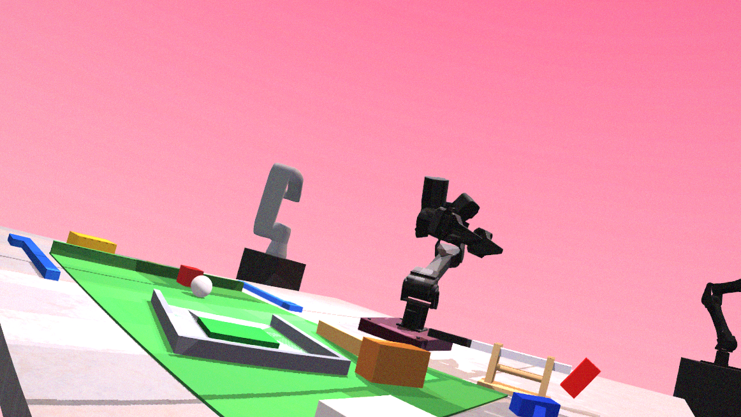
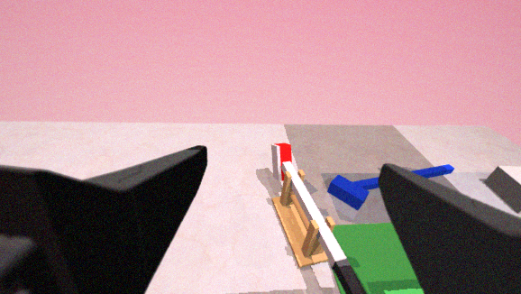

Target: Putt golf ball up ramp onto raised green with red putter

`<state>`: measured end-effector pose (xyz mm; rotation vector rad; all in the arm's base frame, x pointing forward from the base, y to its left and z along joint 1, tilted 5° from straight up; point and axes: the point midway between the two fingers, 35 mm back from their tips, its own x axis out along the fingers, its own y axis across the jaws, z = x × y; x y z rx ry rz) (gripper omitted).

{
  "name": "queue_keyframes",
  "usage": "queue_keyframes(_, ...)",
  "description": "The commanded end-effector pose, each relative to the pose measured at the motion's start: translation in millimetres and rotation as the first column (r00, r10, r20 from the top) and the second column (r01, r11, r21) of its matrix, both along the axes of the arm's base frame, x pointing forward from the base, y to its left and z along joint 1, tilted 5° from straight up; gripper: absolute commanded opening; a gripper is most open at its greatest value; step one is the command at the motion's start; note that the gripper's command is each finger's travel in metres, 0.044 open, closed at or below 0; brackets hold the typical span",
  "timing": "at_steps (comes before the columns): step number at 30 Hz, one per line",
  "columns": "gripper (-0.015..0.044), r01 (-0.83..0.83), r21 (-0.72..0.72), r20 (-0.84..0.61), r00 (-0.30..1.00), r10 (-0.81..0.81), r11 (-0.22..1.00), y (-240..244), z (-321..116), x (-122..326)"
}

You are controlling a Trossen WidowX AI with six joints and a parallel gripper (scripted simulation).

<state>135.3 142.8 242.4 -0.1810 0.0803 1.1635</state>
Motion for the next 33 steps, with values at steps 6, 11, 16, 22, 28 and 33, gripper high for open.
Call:
queue_keyframes(6, 0.0440, 0.039, -0.153, -0.030, 0.999, -0.044, 0.987, 2, -6, 32)
queue_keyframes(11, 0.0440, 0.029, -0.363, -0.071, 0.996, -0.059, 0.931, 6, -25, 65)
queue_keyframes(16, 0.0440, -0.048, -0.578, -0.140, 0.989, -0.041, 0.815, 8, -54, 91)
queue_keyframes(22, 0.0440, -0.214, -0.788, -0.241, 0.970, 0.032, 0.577, 9, -95, 113)
queue_keyframes(28, 0.0440, -0.295, -0.844, -0.294, 0.953, 0.075, 0.448, 9, -113, 121)
queue_keyframes(33, 0.0440, -0.295, -0.844, -0.294, 0.953, 0.075, 0.448, 11, -113, 123)
